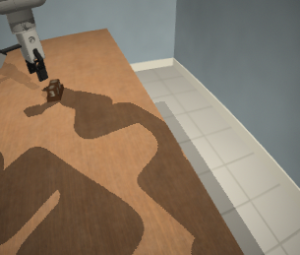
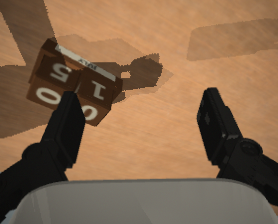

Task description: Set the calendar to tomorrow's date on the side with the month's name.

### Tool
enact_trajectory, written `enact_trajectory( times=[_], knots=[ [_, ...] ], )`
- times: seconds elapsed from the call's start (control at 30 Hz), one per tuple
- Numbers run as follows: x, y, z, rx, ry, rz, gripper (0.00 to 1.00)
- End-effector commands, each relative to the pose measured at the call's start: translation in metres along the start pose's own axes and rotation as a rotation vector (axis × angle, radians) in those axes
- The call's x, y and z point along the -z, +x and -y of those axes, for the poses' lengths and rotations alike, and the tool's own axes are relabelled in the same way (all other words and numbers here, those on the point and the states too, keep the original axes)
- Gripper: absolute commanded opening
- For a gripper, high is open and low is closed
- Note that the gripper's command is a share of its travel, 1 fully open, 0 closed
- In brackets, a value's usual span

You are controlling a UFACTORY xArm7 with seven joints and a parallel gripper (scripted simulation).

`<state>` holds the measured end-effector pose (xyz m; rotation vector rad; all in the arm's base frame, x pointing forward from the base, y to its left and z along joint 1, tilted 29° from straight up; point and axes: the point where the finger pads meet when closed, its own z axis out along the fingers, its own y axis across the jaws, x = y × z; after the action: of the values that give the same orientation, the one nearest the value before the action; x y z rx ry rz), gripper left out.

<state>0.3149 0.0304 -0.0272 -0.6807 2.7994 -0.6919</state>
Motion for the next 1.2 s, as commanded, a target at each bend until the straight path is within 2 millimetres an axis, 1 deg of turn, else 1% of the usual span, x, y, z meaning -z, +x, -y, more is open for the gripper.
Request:
enact_trajectory(
  times=[0.0, 0.13, 0.27, 0.53, 0.77, 1.17],
  knots=[
    [0.001, -0.001, 0.000, 0.001, 0.000, 0.002, 1.00],
    [0.001, -0.004, 0.000, 0.001, 0.000, 0.002, 1.00],
    [0.004, -0.018, 0.002, 0.001, 0.000, 0.002, 1.00],
    [0.005, -0.025, 0.003, 0.001, 0.000, 0.002, 1.00],
    [0.009, -0.046, 0.006, 0.001, 0.000, 0.002, 1.00],
    [0.009, -0.047, 0.006, 0.001, 0.000, 0.002, 1.00]
  ],
)
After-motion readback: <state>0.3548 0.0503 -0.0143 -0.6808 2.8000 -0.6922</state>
